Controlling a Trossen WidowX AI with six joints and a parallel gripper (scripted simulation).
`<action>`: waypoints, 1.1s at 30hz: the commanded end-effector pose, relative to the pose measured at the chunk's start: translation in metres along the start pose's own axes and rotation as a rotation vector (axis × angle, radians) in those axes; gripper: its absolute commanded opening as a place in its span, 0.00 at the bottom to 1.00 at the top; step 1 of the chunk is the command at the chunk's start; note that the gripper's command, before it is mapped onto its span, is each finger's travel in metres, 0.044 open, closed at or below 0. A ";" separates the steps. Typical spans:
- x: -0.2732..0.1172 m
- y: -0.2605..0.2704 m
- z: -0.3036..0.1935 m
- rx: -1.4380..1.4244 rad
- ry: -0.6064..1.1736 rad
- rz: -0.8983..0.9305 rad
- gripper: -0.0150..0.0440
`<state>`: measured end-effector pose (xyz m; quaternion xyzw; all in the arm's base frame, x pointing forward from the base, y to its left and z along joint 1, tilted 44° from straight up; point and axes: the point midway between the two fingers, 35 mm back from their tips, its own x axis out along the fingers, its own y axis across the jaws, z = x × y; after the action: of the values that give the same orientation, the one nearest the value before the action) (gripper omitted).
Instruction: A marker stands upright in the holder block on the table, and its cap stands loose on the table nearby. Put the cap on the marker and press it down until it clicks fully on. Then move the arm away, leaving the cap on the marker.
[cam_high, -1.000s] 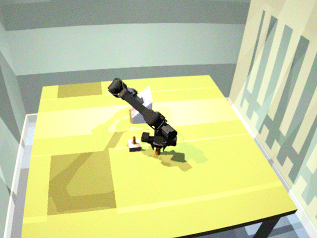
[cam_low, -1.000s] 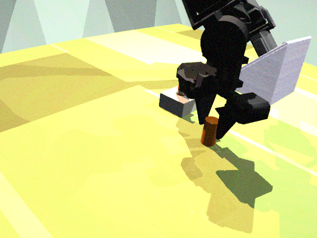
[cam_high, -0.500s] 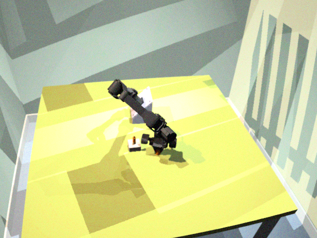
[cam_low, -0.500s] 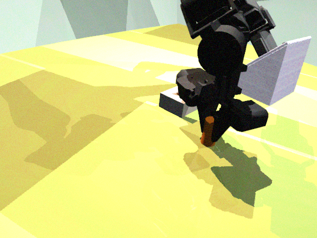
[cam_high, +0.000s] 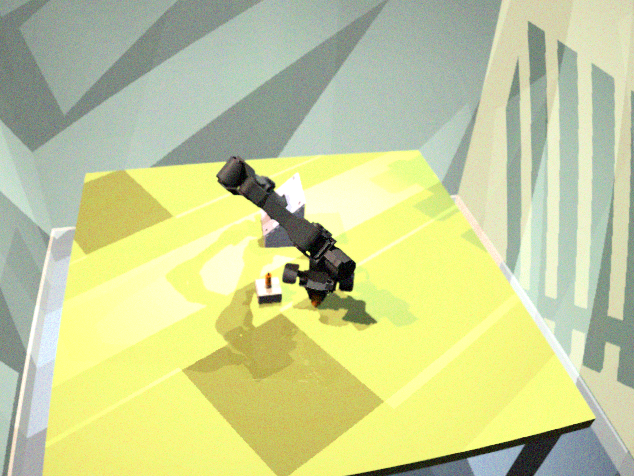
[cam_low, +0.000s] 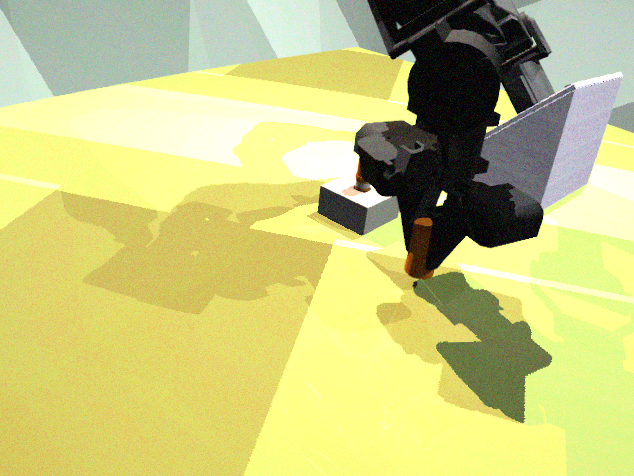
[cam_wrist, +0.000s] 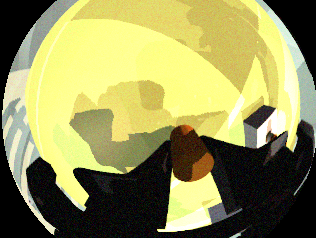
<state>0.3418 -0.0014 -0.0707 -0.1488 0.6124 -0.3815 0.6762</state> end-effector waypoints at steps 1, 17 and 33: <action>-0.016 0.001 0.001 0.006 -0.004 0.011 0.25; -0.050 -0.013 0.000 0.006 -0.003 0.010 0.25; -0.069 -0.060 -0.002 0.000 -0.007 0.009 0.25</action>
<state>0.3257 0.0112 0.0092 -0.1445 0.6119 -0.3782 0.6794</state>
